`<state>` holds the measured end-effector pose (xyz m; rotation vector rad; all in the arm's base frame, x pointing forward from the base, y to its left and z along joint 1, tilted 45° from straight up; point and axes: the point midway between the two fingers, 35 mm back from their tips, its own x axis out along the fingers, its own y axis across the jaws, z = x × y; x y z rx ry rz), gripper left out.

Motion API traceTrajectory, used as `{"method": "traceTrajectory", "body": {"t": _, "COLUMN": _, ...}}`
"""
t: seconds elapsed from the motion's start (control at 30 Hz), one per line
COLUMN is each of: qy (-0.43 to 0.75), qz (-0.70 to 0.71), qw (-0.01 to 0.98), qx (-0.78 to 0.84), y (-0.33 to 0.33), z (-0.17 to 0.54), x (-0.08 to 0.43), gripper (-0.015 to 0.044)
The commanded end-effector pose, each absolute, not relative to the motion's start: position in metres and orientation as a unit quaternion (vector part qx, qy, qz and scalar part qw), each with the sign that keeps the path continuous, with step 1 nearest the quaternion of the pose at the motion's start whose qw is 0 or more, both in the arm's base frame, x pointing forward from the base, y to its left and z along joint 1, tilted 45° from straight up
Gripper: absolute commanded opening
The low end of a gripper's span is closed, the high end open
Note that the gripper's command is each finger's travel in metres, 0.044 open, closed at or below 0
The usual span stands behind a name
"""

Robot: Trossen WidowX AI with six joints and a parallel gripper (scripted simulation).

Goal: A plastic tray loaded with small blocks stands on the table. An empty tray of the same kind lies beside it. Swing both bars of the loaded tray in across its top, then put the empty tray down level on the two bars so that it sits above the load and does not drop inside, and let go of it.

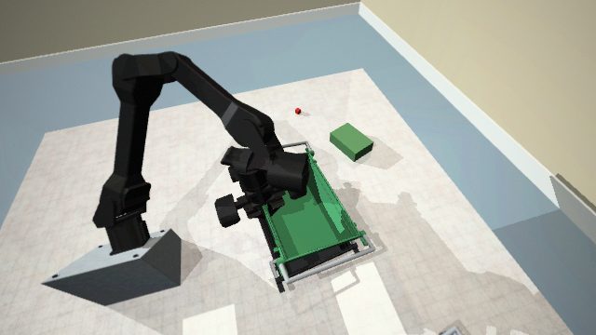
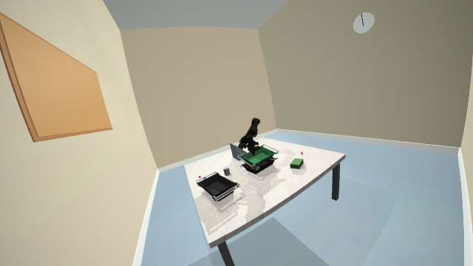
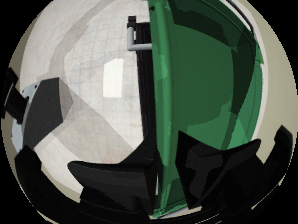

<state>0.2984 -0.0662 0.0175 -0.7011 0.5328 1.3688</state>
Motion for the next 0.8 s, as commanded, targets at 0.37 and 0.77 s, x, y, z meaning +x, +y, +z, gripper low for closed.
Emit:
{"method": "traceTrajectory", "body": {"t": 0.37, "qy": 0.243, "qz": 0.620, "qw": 0.679, "qx": -0.309, "y": -0.056, "z": 0.008, "x": 0.292, "gripper": 0.0000}}
{"method": "traceTrajectory", "body": {"t": 0.77, "qy": 0.243, "qz": 0.620, "qw": 0.679, "qx": -0.309, "y": -0.056, "z": 0.008, "x": 0.292, "gripper": 0.0000}}
